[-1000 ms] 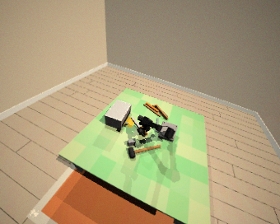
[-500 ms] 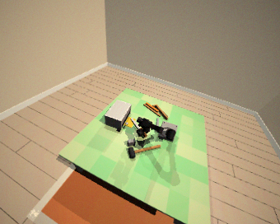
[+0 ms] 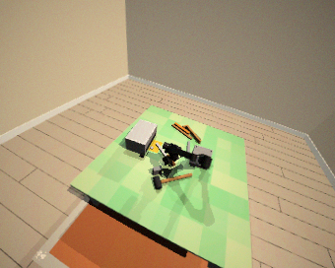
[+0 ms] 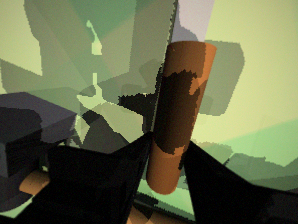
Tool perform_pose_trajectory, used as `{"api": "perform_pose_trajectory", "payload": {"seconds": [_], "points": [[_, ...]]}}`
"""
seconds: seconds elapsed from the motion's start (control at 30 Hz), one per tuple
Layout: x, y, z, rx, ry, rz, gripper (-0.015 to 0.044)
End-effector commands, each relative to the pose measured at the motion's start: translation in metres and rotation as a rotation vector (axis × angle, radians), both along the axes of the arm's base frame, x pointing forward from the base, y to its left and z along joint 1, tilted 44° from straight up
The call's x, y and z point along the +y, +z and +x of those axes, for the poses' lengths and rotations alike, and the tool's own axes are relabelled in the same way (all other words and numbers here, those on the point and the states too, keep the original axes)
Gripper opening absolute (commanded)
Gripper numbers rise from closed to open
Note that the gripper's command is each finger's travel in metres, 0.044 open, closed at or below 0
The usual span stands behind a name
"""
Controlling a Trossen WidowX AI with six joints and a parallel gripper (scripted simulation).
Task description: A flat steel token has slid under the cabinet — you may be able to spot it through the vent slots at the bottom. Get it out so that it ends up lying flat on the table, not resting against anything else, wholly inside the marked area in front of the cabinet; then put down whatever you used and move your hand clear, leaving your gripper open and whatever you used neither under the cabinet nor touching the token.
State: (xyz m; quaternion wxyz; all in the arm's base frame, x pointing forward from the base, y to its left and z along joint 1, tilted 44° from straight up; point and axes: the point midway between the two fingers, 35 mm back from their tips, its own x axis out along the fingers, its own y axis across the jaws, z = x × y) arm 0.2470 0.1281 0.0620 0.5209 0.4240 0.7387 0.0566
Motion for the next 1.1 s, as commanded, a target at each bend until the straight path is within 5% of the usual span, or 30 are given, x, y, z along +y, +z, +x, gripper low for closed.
{"api": "perform_pose_trajectory", "payload": {"seconds": [0.0,1.07], "points": [[0.002,0.008,0.004,-0.016,-0.011,0.000,0.0000],[0.035,0.039,0.002,-0.016,-0.011,0.003,0.0000]]}}
